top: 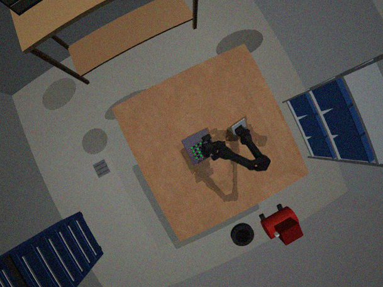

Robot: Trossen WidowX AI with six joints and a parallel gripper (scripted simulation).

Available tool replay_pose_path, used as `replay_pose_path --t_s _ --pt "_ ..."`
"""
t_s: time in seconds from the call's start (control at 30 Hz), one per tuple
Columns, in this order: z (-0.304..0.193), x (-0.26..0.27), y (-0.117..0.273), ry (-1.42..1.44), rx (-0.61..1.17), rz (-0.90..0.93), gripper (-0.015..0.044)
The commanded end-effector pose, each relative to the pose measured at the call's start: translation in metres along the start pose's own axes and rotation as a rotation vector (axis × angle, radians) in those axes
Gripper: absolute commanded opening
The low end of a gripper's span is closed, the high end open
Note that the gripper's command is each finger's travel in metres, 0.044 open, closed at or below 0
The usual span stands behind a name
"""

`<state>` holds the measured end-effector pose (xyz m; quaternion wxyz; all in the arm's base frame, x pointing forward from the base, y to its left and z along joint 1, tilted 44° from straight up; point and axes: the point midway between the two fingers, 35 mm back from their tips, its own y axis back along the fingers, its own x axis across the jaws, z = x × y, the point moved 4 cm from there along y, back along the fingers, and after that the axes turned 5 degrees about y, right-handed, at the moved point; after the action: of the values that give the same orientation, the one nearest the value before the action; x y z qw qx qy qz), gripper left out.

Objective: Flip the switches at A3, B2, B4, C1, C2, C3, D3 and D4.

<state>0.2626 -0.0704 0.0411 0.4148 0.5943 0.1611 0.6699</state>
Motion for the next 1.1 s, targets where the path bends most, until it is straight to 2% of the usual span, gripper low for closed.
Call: replay_pose_path --t_s 0.0,1.07 --pt "-0.0006 -0.0002 -0.0052 -0.007 -0.001 0.005 0.0" --pt "-0.0008 0.0 -0.0152 -0.007 -0.001 0.005 0.0"
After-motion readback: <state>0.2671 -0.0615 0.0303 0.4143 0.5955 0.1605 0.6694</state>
